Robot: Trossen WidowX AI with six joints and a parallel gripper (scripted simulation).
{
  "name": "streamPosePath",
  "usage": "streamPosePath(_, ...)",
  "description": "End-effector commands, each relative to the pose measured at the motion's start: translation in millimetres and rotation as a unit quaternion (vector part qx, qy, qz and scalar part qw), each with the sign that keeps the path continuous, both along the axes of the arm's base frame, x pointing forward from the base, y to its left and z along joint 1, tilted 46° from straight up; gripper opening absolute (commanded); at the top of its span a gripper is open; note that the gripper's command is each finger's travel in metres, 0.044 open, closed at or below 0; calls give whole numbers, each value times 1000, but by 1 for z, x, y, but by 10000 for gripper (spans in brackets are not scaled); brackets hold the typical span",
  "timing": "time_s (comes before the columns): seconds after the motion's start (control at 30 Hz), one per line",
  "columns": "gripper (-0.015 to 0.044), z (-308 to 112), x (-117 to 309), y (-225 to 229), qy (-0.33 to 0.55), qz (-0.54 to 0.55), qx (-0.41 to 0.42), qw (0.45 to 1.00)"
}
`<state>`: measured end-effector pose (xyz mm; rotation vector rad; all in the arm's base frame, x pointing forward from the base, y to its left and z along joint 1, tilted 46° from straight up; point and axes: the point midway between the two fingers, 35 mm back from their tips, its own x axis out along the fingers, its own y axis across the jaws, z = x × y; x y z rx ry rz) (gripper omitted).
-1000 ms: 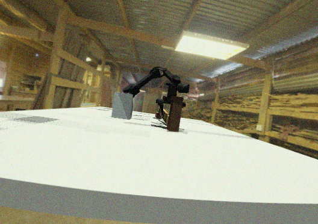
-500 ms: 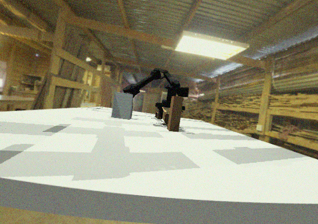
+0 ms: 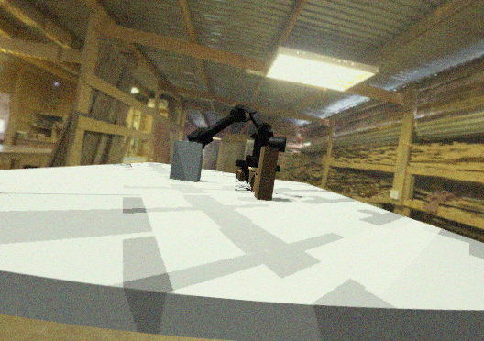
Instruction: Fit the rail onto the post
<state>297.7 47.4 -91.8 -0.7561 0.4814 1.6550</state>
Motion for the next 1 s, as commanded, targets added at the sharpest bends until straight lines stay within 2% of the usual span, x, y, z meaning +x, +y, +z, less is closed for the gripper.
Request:
streamPosePath(0.0, 230, -1, -1, 1, 3, -1, 2, 1000)
streamPosePath(0.2, 72, -1, -1, 1, 3, -1, 2, 1000)
streamPosePath(0.43, 26, -1, -1, 1, 3, -1, 2, 1000)
streamPosePath(0.47, 0, -1, -1, 1, 3, -1, 2, 1000)
streamPosePath(0.97, 0, 1, -1, -1, 3, -1, 2, 1000)
